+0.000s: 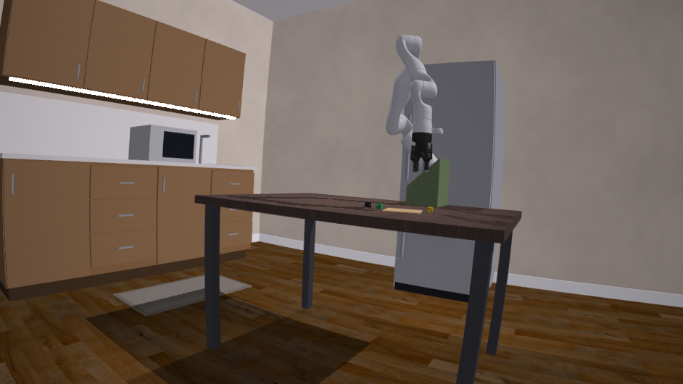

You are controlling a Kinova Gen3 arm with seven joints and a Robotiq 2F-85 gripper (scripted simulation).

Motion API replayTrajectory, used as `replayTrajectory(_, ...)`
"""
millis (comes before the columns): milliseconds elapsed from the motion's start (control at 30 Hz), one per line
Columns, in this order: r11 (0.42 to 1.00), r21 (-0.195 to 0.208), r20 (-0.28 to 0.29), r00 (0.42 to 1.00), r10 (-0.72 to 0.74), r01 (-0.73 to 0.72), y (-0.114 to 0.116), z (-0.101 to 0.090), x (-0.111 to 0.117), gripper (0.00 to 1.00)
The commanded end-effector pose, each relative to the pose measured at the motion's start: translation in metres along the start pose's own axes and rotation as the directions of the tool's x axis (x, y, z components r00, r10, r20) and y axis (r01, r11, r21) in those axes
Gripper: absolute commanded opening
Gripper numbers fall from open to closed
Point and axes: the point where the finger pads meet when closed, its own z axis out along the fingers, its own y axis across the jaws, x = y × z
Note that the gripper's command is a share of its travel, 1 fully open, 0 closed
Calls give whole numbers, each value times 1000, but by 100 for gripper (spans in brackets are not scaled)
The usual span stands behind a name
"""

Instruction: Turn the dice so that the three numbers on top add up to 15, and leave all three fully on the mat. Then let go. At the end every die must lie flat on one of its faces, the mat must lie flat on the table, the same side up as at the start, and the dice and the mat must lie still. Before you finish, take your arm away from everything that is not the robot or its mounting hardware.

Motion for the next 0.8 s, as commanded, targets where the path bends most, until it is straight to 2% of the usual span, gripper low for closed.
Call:
replayTrajectory(0, 999, 0, 2, 999, 33, -33, 0, 0, 5, 100)
replayTrajectory(167, 976, 2, -1, 976, 216, -216, -1, 3, 26, 100)
replayTrajectory(367, 901, -1, 1, 901, 435, -435, -2, 7, 48, 100)
replayTrajectory(567, 873, -3, 2, 873, 488, -488, -2, 9, 54, 100)
replayTrajectory(767, 871, -3, 2, 871, 491, -491, -2, 9, 54, 100)
